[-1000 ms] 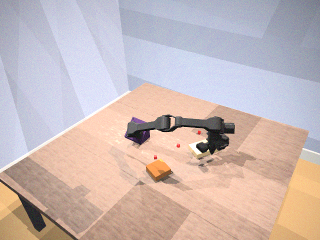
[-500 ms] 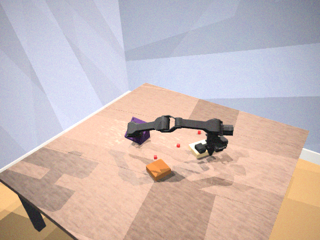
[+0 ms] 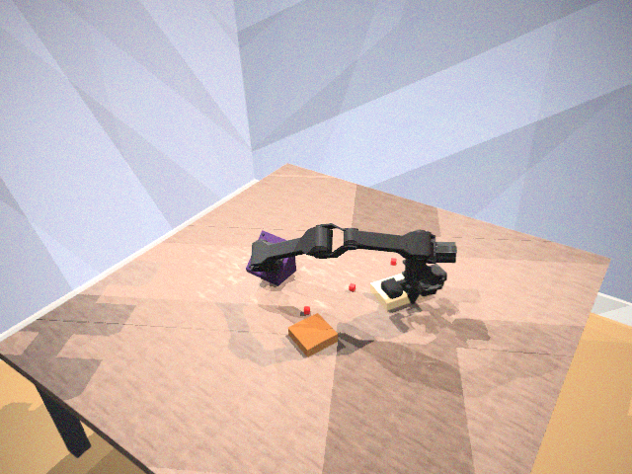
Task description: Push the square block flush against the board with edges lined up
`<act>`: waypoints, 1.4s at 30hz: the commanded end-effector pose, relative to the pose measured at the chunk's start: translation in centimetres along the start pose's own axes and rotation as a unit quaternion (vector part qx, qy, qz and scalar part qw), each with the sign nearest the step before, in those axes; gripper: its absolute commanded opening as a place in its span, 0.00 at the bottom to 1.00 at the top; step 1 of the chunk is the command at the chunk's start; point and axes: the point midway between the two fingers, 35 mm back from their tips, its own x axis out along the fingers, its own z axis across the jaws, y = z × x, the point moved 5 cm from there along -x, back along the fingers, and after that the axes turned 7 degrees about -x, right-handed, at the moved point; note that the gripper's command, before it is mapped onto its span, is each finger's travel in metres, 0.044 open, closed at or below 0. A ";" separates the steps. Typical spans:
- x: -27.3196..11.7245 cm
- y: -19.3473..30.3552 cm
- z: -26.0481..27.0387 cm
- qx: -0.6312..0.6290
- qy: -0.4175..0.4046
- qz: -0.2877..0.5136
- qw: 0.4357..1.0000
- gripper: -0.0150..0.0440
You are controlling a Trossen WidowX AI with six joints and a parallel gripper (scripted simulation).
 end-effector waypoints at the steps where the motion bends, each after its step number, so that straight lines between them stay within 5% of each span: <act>1: 0.4 0.0 0.0 0.002 0.001 0.005 1.000 0.25; 32: 0.4 -4.8 -0.7 0.051 -0.002 0.004 0.999 0.25; 42: -0.7 -2.6 1.5 -0.082 -0.015 -0.001 0.996 0.25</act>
